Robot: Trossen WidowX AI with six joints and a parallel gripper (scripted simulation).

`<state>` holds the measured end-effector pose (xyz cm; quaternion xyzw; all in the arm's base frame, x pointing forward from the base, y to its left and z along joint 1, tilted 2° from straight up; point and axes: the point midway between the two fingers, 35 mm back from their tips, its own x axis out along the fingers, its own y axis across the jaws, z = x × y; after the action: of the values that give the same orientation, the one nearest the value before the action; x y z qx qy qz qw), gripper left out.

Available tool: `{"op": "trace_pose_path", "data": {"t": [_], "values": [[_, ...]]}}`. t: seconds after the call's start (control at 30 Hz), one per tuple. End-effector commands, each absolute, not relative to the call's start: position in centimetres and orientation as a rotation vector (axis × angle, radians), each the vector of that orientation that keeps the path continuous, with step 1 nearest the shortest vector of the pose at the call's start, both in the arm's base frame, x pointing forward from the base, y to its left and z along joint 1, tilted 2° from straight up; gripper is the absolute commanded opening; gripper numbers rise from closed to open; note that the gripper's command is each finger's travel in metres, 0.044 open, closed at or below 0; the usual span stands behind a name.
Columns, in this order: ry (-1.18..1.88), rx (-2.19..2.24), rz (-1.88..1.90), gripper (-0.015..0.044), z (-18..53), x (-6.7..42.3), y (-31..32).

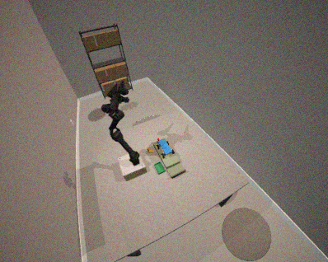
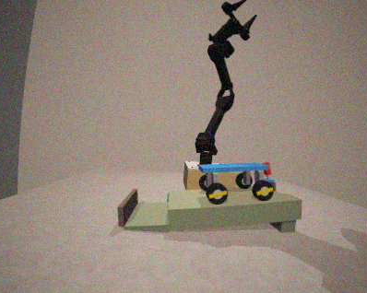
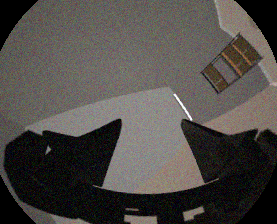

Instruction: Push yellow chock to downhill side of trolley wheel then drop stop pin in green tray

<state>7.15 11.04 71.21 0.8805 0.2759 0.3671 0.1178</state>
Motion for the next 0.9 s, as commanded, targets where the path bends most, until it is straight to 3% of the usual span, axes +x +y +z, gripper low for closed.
{"op": "trace_pose_path", "data": {"t": [0.0,0.23,0.53,0.87], "values": [[0.811,2.584,1.078,0.0374,71.2,7.2,10.9],[0.946,2.891,1.189,0.0190,71.7,10.7,4.5],[1.138,3.378,1.176,0.0190,68.5,18.8,-1.7],[1.142,3.889,0.863,0.0190,61.4,28.1,-3.4]]}}
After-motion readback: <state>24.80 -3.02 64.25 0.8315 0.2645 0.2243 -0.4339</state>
